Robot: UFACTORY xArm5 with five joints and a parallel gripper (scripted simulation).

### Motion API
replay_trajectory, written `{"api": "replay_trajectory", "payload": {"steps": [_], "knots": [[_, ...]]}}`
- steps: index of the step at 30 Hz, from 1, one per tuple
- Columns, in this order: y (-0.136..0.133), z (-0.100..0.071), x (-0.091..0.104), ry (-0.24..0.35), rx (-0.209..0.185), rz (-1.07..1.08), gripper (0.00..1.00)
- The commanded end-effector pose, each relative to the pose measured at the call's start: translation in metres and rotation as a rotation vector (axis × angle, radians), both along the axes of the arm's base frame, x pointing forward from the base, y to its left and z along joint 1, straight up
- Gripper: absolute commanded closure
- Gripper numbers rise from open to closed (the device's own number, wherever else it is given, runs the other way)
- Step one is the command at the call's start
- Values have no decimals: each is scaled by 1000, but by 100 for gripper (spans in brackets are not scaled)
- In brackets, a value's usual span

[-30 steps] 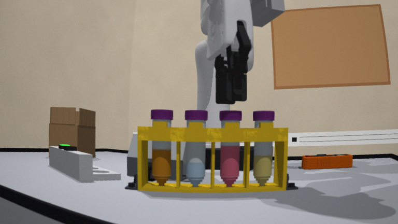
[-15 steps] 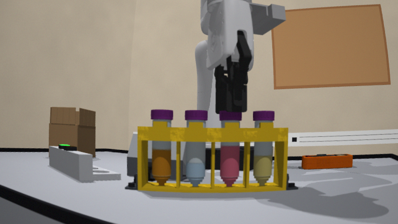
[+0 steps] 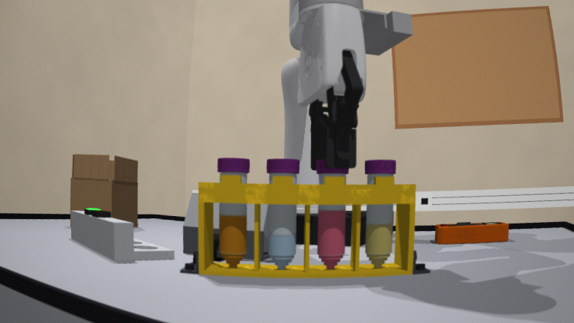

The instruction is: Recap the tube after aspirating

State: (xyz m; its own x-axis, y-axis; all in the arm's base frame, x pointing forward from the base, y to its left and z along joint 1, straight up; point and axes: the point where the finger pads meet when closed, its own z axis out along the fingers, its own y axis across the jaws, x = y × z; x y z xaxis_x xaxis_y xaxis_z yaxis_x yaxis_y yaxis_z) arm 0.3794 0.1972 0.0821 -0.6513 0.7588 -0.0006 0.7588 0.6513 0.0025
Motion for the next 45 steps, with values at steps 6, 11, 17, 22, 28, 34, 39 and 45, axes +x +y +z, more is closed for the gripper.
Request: {"api": "replay_trajectory", "payload": {"steps": [6, 11, 17, 22, 28, 34, 39, 45], "knots": [[1, -2, 1, -2, 5, 0, 54], [1, -2, 1, -2, 5, 0, 100], [1, -2, 1, -2, 5, 0, 100], [1, -2, 1, -2, 5, 0, 100], [1, -2, 1, -2, 5, -80, 100], [1, -2, 1, -1, 5, -200, 100], [1, -2, 1, -1, 6, -280, 100], [1, -2, 1, -1, 6, -380, 100]]}}
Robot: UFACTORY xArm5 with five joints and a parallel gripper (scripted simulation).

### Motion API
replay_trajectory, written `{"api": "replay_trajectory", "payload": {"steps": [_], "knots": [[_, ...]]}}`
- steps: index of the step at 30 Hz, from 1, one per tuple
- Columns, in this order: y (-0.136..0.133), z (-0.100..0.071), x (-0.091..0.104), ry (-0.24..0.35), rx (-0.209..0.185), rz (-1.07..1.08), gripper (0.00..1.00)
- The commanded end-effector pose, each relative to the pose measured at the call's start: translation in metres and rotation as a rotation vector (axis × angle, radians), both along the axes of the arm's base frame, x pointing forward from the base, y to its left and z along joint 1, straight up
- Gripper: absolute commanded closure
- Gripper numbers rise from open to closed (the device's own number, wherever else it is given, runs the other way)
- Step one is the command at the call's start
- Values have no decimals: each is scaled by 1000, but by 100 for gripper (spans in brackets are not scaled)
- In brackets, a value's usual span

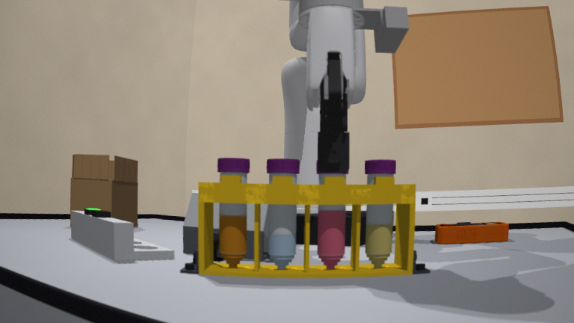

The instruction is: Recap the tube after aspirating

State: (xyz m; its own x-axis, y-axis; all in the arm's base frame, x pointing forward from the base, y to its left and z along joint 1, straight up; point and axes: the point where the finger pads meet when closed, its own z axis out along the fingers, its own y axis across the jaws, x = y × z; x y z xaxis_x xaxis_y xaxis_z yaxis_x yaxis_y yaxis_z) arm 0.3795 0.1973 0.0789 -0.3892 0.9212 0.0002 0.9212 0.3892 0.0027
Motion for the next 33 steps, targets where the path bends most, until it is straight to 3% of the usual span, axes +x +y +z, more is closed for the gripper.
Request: {"api": "replay_trajectory", "payload": {"steps": [1, 9, 10, 22, 33], "knots": [[1, 1, 1, -1, 5, -90, 100], [1, 1, 1, -1, 5, -179, 100], [1, 1, 1, -1, 5, -179, 54], [1, 1, 1, -1, 5, -179, 54], [0, 28, 1, -1, 5, -179, 54]]}}
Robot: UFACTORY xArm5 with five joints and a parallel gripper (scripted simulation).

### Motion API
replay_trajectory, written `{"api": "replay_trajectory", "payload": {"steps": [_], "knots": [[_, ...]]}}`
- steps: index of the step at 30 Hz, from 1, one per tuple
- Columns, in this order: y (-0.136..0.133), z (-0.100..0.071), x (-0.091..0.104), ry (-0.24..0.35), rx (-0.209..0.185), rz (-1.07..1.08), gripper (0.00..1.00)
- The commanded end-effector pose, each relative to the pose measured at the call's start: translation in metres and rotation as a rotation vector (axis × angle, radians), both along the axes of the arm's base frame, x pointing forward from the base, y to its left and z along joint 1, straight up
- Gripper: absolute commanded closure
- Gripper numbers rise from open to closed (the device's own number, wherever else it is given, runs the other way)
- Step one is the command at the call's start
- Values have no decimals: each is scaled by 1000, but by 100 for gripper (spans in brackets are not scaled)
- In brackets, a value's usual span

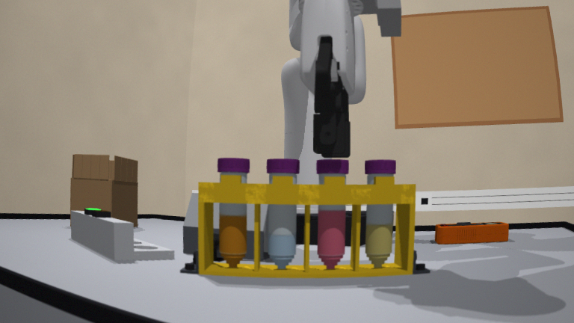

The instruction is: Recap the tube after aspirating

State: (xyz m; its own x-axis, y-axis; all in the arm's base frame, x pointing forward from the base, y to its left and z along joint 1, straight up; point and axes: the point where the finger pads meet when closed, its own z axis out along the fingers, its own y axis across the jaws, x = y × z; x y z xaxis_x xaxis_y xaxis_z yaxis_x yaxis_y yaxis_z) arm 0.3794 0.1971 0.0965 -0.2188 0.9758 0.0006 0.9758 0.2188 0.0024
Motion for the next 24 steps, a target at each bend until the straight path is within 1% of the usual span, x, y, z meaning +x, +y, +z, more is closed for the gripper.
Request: {"api": "replay_trajectory", "payload": {"steps": [1, 6, 9, 11, 13, 15, 18, 24], "knots": [[1, 14, 1, -2, 5, 0, 54], [0, 29, 1, -2, 5, 0, 54], [0, 29, 1, -2, 5, 0, 54], [-14, 29, 9, -3, 4, 167, 54], [-14, 29, 9, -3, 4, 167, 54], [-29, 29, 16, -3, 3, 333, 54], [-46, 29, 24, -4, 3, 464, 54], [-46, 29, 24, -4, 3, 489, 54]]}}
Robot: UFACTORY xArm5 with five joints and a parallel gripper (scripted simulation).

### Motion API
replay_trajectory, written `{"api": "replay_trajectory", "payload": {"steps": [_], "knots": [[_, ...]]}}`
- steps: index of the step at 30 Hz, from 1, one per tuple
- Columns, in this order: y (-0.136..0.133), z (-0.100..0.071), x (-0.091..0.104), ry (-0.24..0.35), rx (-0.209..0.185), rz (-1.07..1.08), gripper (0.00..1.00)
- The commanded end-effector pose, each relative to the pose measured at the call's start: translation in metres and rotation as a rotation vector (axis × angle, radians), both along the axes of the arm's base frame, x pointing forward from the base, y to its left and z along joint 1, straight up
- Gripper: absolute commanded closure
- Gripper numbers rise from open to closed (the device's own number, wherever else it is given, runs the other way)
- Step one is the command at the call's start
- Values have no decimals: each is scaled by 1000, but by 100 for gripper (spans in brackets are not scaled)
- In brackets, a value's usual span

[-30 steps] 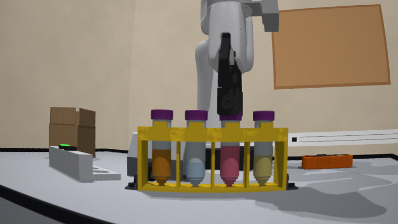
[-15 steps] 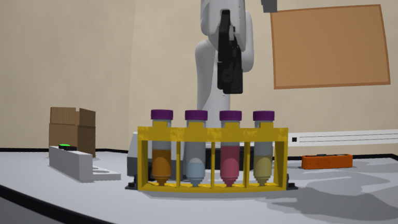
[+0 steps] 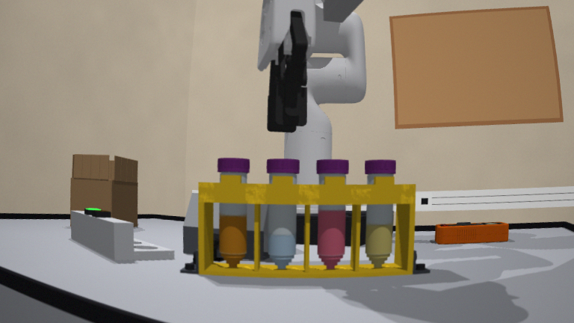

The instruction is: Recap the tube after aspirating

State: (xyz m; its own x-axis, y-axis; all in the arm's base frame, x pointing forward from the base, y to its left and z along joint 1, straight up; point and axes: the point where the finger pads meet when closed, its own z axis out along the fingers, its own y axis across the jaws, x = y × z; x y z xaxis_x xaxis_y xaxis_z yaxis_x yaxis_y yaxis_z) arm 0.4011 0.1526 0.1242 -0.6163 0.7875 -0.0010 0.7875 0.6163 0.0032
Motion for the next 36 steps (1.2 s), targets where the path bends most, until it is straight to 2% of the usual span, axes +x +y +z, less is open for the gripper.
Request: {"api": "replay_trajectory", "payload": {"steps": [1, 6, 16, 36], "knots": [[-2, 1, 3, -2, 4, 45, 54], [-2, -5, 3, -1, 4, 45, 54], [-1, -34, 3, -1, 4, 45, 54], [-1, -40, 3, -1, 4, 45, 54]]}}
